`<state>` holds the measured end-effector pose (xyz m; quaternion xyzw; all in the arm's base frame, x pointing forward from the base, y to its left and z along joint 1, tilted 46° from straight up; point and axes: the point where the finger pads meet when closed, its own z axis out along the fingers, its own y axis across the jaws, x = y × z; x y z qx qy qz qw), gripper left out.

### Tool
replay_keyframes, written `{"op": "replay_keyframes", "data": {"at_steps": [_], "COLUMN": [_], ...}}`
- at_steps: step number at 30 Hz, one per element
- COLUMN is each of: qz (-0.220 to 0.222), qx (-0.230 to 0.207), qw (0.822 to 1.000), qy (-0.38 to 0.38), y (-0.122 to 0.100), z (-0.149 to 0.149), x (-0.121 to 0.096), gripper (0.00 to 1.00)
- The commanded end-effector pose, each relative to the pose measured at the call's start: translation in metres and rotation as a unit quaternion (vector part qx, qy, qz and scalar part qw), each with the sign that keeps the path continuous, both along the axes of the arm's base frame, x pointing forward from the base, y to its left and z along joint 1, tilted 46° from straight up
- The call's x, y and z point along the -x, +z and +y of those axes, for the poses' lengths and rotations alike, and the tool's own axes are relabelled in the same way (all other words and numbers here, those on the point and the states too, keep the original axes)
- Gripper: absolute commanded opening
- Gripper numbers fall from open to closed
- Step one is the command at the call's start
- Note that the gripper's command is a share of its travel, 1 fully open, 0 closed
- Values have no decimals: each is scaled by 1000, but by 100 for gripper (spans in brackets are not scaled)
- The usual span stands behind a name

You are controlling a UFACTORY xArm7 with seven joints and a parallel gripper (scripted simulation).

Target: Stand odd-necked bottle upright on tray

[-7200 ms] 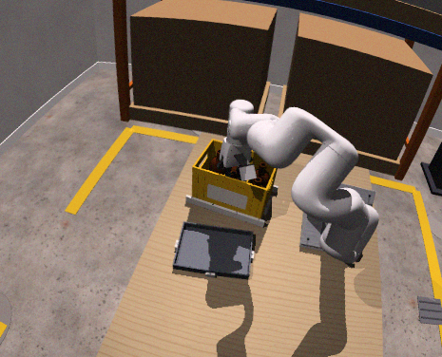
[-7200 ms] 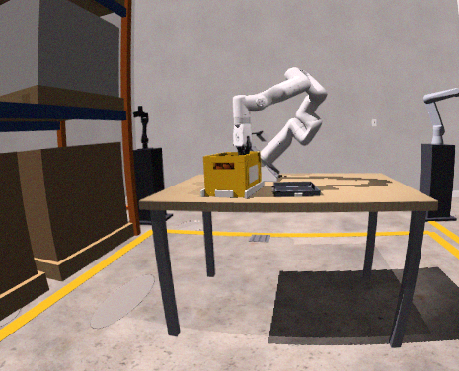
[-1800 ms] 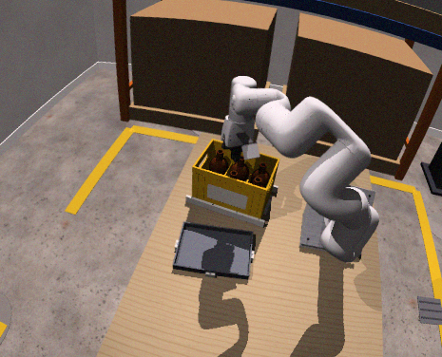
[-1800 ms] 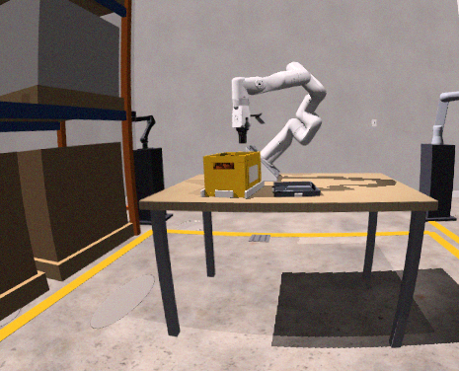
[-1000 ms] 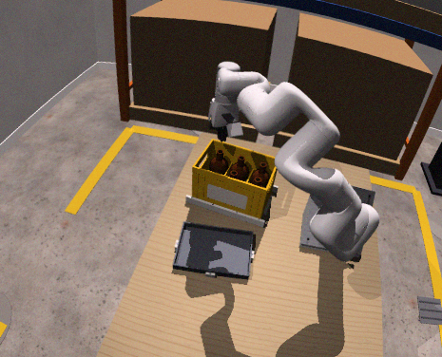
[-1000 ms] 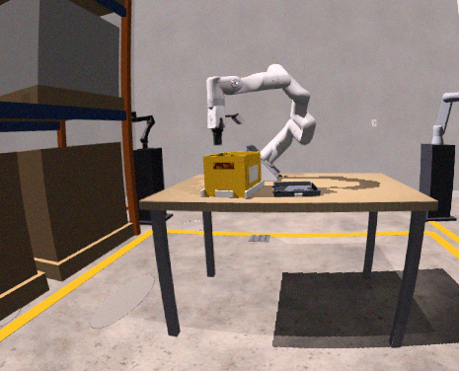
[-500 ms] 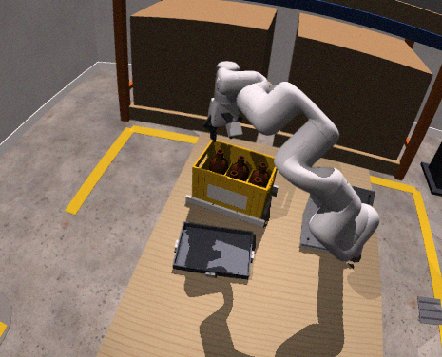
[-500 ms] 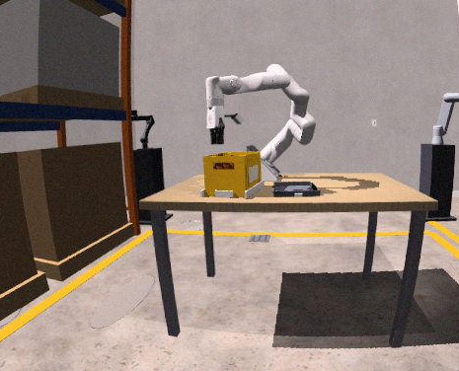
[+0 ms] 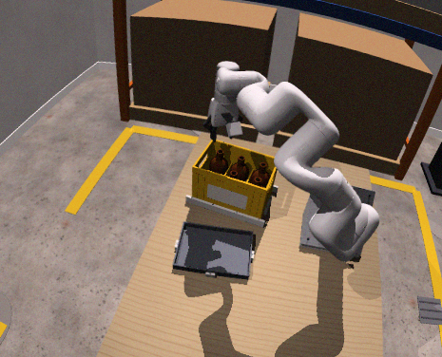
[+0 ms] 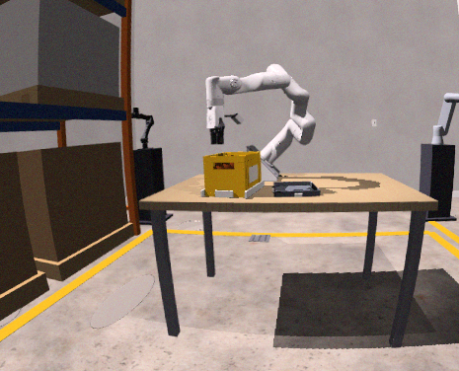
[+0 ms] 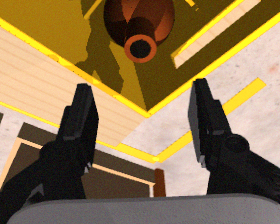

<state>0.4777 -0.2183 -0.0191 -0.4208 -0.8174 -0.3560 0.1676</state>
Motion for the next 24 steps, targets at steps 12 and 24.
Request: {"op": "replay_keyframes", "data": {"at_steps": [12,24], "qz": [-1,-1], "qx": [2,2], "qw": [1000,1000], "qy": [-1,-1], "y": [0,-4], "z": [-2,3], "x": [0,-1], "gripper": [65,65]}}
